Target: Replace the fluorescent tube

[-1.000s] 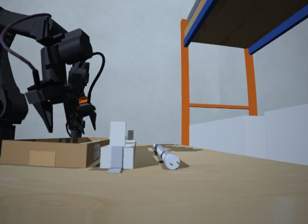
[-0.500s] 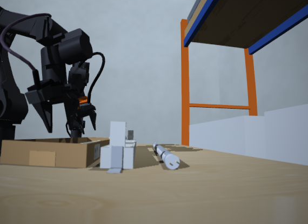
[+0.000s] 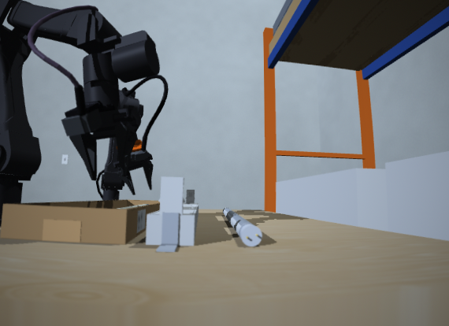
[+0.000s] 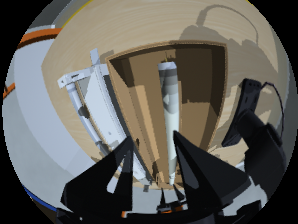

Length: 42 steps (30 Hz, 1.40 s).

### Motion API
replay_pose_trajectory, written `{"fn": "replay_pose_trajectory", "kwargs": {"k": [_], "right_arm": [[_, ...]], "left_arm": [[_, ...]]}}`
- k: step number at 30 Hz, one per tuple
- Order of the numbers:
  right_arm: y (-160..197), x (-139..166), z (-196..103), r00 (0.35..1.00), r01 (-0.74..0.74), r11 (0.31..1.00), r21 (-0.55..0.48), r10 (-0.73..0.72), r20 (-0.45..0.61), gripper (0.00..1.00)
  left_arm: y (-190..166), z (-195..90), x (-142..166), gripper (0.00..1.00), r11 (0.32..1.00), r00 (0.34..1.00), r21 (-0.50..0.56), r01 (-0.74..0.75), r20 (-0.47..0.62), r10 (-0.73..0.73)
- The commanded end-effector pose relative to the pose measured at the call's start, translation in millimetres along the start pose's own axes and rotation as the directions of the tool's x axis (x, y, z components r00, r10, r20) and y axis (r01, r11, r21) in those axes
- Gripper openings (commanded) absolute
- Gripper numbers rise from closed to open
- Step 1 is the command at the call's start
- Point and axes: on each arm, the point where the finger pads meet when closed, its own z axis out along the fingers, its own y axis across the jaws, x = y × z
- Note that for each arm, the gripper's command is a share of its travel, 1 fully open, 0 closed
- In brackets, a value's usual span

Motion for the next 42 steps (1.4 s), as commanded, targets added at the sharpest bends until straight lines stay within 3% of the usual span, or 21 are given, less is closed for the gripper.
{"fn": "replay_pose_trajectory", "kwargs": {"k": [1, 10, 12, 22, 23, 27, 42], "right_arm": [[22.4, -2.1, -10.8, 1.0, -0.017, 1.0, 0.021, 0.017, 0.011, 0.49], [84.6, 0.2, -13.1, 0.999, -0.045, 0.993, 0.113, 0.045, 0.009, 0.49], [84.6, 0.2, -13.1, 0.999, -0.045, 0.993, 0.113, 0.045, 0.009, 0.49], [157.2, 11.6, 12.8, 0.998, -0.06, 0.985, 0.161, 0.058, 0.018, 0.49], [149.2, 5.9, 2.7, 0.998, -0.069, 0.983, 0.168, 0.066, 0.022, 0.49], [172.0, 16.4, 23.6, 0.999, -0.051, 0.985, 0.167, 0.049, 0.016, 0.49], [210.9, 27.9, 53.8, 0.998, -0.068, 0.979, 0.194, 0.063, 0.033, 0.49]], "left_arm": [[24.5, 1.6, -4.6, 0.49, 0.999, 1.0, 0.024, -0.032, 0.002, 0.031], [87.4, 23.8, 5.0, 0.49, 0.99, 0.997, 0.116, -0.081, -0.009, 0.083], [87.4, 23.8, 5.0, 0.49, 0.99, 0.997, 0.116, -0.081, -0.009, 0.083], [165.3, 54.9, 36.4, 0.49, 0.983, 0.996, 0.161, -0.089, 0.015, 0.088], [152.3, 47.7, 23.3, 0.49, 0.981, 0.995, 0.165, -0.104, 0.027, 0.101], [181.2, 64.7, 50.2, 0.49, 0.984, 0.998, 0.169, -0.059, 0.003, 0.059], [228.4, 81.8, 77.9, 0.49, 0.982, 0.997, 0.172, -0.073, 0.052, 0.065]]}}
